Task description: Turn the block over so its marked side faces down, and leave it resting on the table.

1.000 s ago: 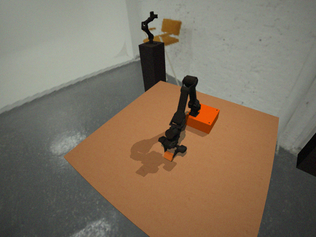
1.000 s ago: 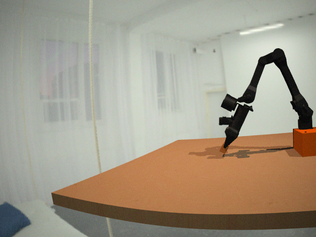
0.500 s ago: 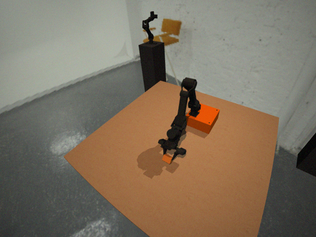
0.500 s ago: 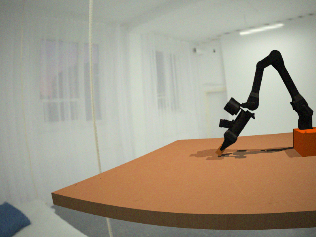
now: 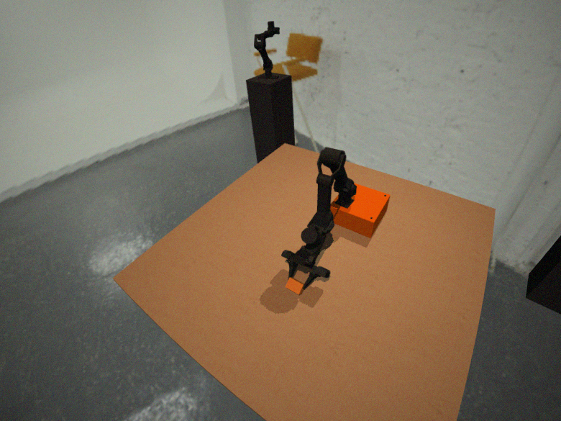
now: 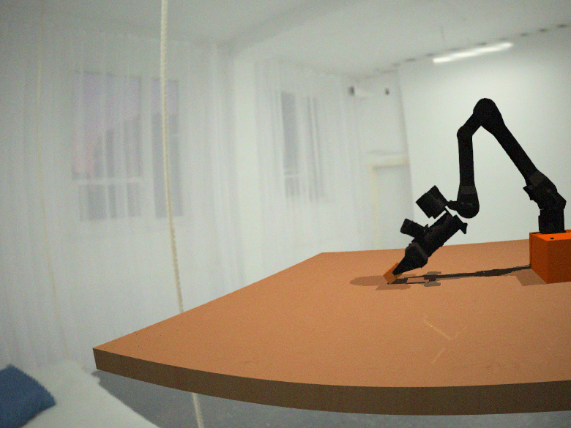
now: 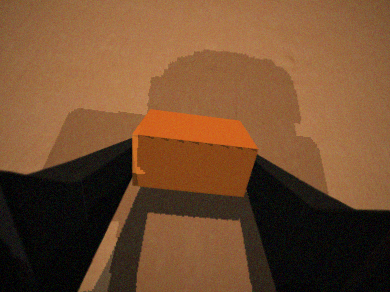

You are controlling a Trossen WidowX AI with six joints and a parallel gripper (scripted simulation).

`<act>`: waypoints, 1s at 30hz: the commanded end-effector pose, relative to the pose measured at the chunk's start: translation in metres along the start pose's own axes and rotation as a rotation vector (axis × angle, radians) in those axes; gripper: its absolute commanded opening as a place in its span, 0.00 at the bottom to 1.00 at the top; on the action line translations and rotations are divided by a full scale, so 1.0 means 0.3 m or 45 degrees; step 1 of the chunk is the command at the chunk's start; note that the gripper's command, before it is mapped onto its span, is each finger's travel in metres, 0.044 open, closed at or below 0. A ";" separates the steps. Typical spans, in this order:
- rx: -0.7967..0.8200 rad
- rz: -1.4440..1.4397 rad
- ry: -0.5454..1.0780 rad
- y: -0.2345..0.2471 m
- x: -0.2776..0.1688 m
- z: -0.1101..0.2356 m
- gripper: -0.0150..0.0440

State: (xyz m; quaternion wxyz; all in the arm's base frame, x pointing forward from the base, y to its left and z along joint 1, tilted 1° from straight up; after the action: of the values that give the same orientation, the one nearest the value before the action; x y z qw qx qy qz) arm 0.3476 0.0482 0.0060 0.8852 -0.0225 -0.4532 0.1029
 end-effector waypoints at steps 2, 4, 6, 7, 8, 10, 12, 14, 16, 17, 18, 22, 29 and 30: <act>-0.014 0.009 -0.060 0.007 -0.060 0.004 0.25; -0.019 0.008 -0.096 0.009 -0.071 0.008 0.25; -0.025 0.007 -0.132 0.010 -0.082 0.014 0.25; -0.028 0.007 -0.150 0.011 -0.087 0.017 0.25; -0.031 0.007 -0.168 0.011 -0.092 0.021 0.25; -0.037 0.006 -0.203 0.012 -0.103 0.029 0.25; -0.043 0.006 -0.238 0.012 -0.113 0.038 0.25; -0.047 0.006 -0.261 0.012 -0.119 0.045 0.25; -0.048 0.006 -0.266 0.012 -0.120 0.046 0.25; -0.049 0.006 -0.275 0.012 -0.120 0.048 0.25; -0.051 0.006 -0.288 0.012 -0.120 0.050 0.25; -0.053 0.006 -0.299 0.012 -0.119 0.052 0.25; -0.053 0.006 -0.299 0.012 -0.119 0.052 0.25; -0.053 0.006 -0.299 0.012 -0.119 0.052 0.25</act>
State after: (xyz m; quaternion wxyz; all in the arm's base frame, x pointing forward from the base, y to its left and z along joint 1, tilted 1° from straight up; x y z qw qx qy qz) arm 0.3151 0.0441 -0.0141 0.8261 -0.0266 -0.5547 0.0964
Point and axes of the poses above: the point midway between the two fingers, 35 mm back from their tips, its own z axis back along the fingers, its own y axis across the jaws, x = y × z, the point moved 8 cm from there along z, back along the fingers, and after that the axes turned 9 degrees about z, right-handed, at the moved point
